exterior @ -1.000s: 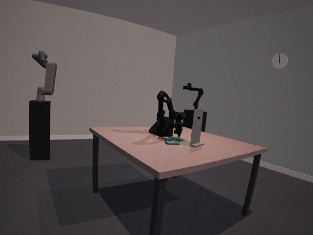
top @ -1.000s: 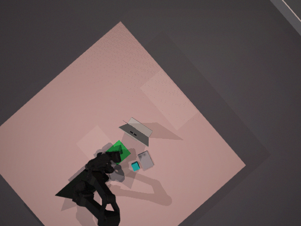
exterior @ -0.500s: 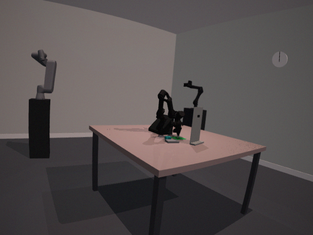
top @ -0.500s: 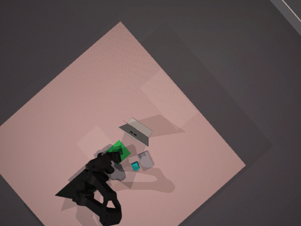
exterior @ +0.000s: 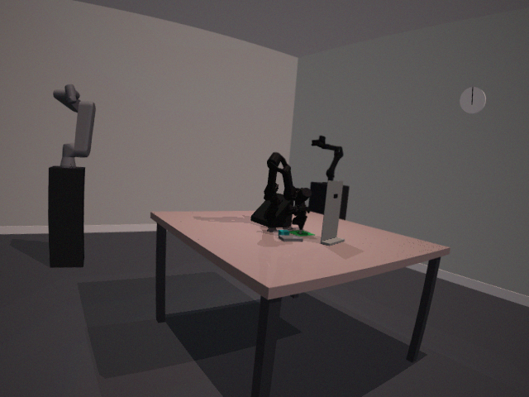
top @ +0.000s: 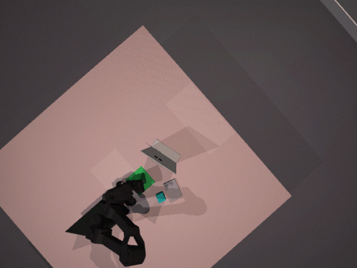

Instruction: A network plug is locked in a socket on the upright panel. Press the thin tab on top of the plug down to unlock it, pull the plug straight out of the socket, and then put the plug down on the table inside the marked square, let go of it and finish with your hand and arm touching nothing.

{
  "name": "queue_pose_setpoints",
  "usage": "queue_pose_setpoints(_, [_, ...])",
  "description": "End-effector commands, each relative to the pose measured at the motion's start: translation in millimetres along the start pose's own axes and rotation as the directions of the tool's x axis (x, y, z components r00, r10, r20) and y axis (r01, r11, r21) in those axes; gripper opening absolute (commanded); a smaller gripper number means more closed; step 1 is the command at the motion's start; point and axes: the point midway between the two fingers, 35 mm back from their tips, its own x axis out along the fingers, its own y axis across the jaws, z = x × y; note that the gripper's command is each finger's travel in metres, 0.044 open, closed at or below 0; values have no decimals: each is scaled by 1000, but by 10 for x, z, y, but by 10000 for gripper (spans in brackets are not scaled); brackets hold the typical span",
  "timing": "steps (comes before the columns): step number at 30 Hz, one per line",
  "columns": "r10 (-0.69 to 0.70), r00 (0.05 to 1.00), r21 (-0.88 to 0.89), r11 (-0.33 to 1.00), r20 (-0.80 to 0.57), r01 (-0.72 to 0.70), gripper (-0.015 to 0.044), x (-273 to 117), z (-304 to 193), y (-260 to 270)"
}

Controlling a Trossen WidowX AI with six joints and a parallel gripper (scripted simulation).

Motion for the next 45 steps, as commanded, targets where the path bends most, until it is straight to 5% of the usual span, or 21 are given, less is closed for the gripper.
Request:
queue_pose_setpoints(1, [0, 1000, 1, 1000, 0, 0, 0, -2, 0, 1])
queue_pose_setpoints(3, [0, 1000, 1, 1000, 0, 0, 0, -2, 0, 1])
queue_pose_setpoints(9, [0, 1000, 1, 1000, 0, 0, 156, -2, 0, 1])
queue_pose_setpoints(45, [-11, 1000, -3, 1000, -6, 11, 156, -191, -31, -25])
